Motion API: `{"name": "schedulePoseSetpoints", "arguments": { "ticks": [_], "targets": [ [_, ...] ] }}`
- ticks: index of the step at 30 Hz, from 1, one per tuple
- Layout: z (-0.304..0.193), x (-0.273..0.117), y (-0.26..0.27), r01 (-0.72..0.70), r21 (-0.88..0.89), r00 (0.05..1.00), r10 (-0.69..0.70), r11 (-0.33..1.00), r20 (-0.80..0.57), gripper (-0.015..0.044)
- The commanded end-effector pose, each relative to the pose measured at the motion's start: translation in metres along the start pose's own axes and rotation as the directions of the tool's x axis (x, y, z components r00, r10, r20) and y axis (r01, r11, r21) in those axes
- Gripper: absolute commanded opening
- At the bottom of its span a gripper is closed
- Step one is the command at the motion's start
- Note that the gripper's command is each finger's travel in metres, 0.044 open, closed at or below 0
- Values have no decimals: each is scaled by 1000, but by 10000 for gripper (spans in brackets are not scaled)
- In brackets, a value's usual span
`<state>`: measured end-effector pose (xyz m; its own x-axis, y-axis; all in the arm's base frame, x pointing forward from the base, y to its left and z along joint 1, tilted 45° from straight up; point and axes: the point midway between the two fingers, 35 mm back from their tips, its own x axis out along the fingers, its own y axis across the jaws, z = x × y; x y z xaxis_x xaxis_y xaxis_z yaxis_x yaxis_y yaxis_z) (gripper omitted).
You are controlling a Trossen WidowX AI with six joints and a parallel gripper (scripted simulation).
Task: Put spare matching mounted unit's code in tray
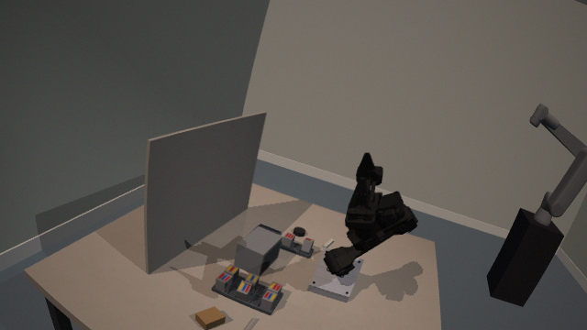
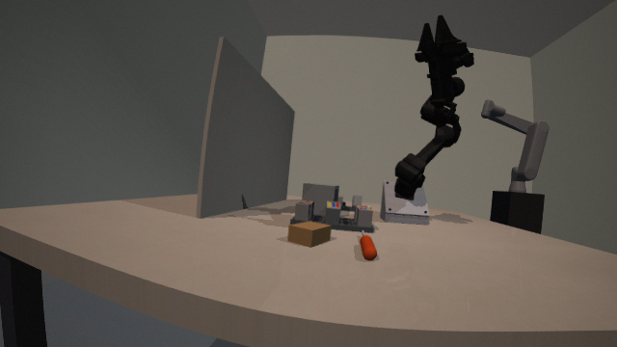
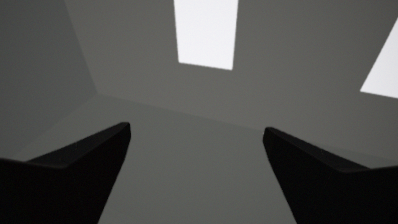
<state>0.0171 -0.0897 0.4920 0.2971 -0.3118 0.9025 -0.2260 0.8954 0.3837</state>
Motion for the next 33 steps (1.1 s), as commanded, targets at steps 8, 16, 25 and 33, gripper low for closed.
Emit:
{"name": "schedulePoseSetpoints", "arguments": {
  "ticks": [8,16,25,33],
  "targets": [
    [-3,1,5,-16,-12,1000,15,1000,-8,440],
    [-59,11,73,-250,-176,960,220,952,-174,440],
    [-139,10,123,-457,-216,842,341,863,-418,440],
    [-266,-11,141,-715,-225,554,340,662,-760,440]
  ]
}}
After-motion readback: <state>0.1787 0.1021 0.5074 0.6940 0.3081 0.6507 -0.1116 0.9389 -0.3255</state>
